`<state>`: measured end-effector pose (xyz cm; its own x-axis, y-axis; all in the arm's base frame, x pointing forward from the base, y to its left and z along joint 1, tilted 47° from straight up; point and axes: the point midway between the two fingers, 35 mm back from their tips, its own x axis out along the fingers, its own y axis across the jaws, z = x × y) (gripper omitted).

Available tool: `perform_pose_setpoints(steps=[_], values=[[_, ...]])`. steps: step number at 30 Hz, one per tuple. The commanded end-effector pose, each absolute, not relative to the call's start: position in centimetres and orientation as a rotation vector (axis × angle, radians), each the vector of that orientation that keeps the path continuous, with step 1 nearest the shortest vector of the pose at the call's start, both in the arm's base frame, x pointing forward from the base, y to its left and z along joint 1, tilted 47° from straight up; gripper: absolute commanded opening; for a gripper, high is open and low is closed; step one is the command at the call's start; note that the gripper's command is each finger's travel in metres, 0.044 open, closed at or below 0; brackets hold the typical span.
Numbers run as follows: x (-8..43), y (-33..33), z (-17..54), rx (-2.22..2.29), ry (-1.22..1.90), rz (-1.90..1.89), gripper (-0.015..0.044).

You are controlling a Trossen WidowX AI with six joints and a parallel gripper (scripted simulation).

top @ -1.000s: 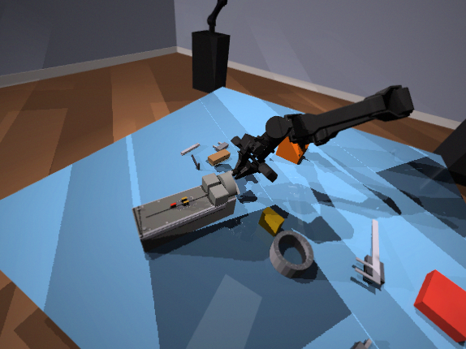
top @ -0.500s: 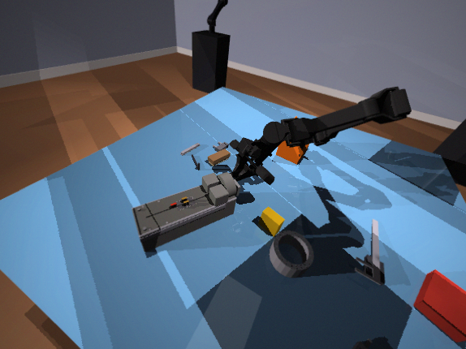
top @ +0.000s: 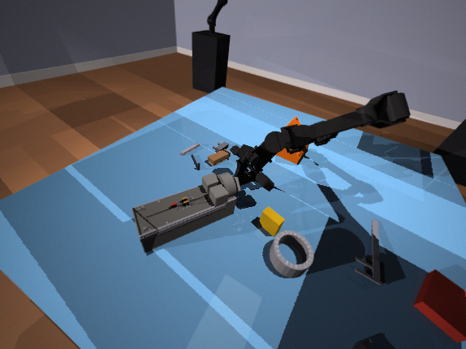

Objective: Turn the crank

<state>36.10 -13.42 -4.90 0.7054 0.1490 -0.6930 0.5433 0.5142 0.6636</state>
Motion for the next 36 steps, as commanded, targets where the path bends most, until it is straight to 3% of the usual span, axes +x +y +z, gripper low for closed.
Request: perform_pose_setpoints(steps=[1,36], values=[[36.6,-12.6,-5.0,1.023,0.788,-0.262,0.0000],[37.9,-11.1,-3.8,1.024,0.788,-0.261,0.0000]])
